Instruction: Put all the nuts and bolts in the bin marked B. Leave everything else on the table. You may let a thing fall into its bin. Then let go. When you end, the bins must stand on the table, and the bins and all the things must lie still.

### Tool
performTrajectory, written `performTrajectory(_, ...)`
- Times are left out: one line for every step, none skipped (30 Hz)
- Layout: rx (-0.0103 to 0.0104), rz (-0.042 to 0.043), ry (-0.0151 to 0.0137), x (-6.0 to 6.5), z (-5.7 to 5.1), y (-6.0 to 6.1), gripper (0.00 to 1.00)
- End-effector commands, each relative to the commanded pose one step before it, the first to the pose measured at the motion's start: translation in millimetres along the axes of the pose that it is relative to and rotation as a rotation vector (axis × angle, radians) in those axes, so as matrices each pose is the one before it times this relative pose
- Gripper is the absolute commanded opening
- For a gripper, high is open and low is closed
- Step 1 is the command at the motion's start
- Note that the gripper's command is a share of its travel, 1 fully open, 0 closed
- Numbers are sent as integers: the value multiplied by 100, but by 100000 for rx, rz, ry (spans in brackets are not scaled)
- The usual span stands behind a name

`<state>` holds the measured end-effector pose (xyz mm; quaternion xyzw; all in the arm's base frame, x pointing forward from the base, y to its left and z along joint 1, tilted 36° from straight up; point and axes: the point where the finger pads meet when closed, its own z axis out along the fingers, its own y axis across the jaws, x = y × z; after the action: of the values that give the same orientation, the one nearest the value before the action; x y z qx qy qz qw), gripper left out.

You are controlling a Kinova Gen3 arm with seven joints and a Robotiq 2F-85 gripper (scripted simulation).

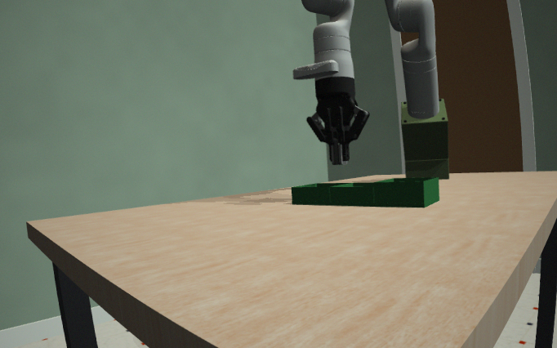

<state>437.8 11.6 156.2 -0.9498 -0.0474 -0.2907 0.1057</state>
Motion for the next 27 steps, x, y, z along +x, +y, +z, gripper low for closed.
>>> performTrajectory(1128,-1941,583,250,-165,-2055,9)
performTrajectory(2,0,-1,13,-1,-500,9)
performTrajectory(1,0,1,9,2,-501,9)
performTrajectory(2,0,-1,13,-1,-500,9)
performTrajectory(2,0,-1,13,-1,-500,9)
performTrajectory(2,0,1,10,2,-501,9)
performTrajectory(2,0,-1,13,-1,-500,9)
performTrajectory(2,0,1,10,1,-501,9)
performTrajectory(2,0,-1,10,-1,-400,9)
performTrajectory(0,0,1,-1,1,0,9)
performTrajectory(0,0,-1,1,-1,0,9)
performTrajectory(0,0,0,0,0,0,9)
performTrajectory(0,0,0,0,0,0,9)
performTrajectory(0,0,0,-1,1,0,9)
performTrajectory(0,0,1,-1,1,0,9)
performTrajectory(0,0,0,0,0,0,9)
performTrajectory(1,1,0,0,266,0,9)
performTrajectory(1,1,-1,2,265,0,9)
performTrajectory(0,0,2,-3,269,-1,9)
performTrajectory(1,1,-1,2,265,1,9)
performTrajectory(0,0,0,-1,267,0,9)
performTrajectory(0,0,1,-1,267,0,9)
performTrajectory(1,1,-2,3,264,1,9)
performTrajectory(0,0,1,-2,268,0,9)
performTrajectory(0,0,1,-1,268,0,9)
performTrajectory(0,0,0,-1,267,0,9)
performTrajectory(1,0,-2,3,265,1,9)
